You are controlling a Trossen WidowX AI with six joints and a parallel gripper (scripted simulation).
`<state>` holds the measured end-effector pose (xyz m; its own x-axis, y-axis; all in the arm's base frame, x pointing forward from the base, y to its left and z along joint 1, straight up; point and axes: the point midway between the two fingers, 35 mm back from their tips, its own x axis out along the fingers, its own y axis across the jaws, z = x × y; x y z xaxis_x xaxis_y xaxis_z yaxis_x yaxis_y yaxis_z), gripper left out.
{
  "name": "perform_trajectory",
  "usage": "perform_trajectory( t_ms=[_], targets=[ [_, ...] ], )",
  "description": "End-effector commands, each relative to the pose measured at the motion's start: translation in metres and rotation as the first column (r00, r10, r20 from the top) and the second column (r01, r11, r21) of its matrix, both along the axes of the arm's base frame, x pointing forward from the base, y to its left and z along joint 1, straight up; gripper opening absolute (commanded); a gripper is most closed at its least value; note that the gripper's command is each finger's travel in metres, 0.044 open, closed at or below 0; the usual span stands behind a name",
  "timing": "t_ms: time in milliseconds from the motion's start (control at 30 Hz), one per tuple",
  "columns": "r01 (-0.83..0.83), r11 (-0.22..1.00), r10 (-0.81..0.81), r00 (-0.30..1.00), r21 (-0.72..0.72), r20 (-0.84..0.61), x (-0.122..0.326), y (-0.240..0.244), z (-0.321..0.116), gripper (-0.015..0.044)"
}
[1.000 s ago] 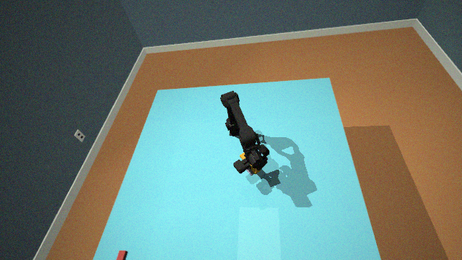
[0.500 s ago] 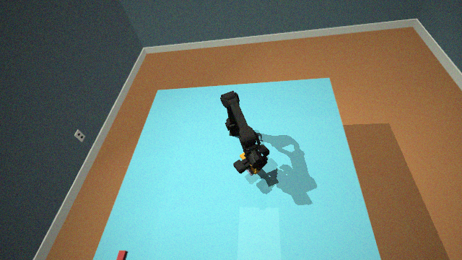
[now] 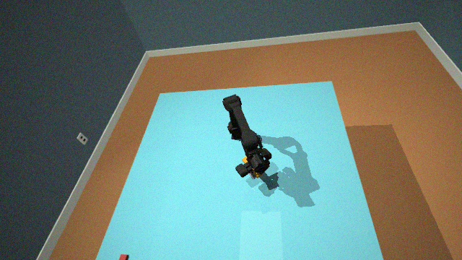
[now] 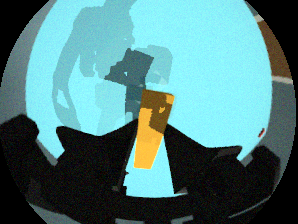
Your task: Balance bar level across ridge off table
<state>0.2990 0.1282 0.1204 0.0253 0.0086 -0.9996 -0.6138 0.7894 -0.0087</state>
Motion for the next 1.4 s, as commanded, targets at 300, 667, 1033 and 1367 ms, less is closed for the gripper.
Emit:
perform_trajectory(
  t_ms=[300, 667, 1033, 1367],
  targets=[
    [0.001, 1.000, -0.001, 1.000, 0.002, -0.002, -0.0001, 0.0003, -0.0017, 0.0000],
    [0.001, 1.000, -0.001, 1.000, 0.002, -0.002, -0.0001, 0.0003, -0.0026, 0.0000],
    [0.001, 1.000, -0.001, 1.000, 0.002, -0.002, -0.0001, 0.0003, -0.0035, 0.0000],
    [0.001, 1.000, -0.001, 1.000, 0.002, -0.002, -0.0001, 0.0003, -0.0044, 0.0000]
  ],
)
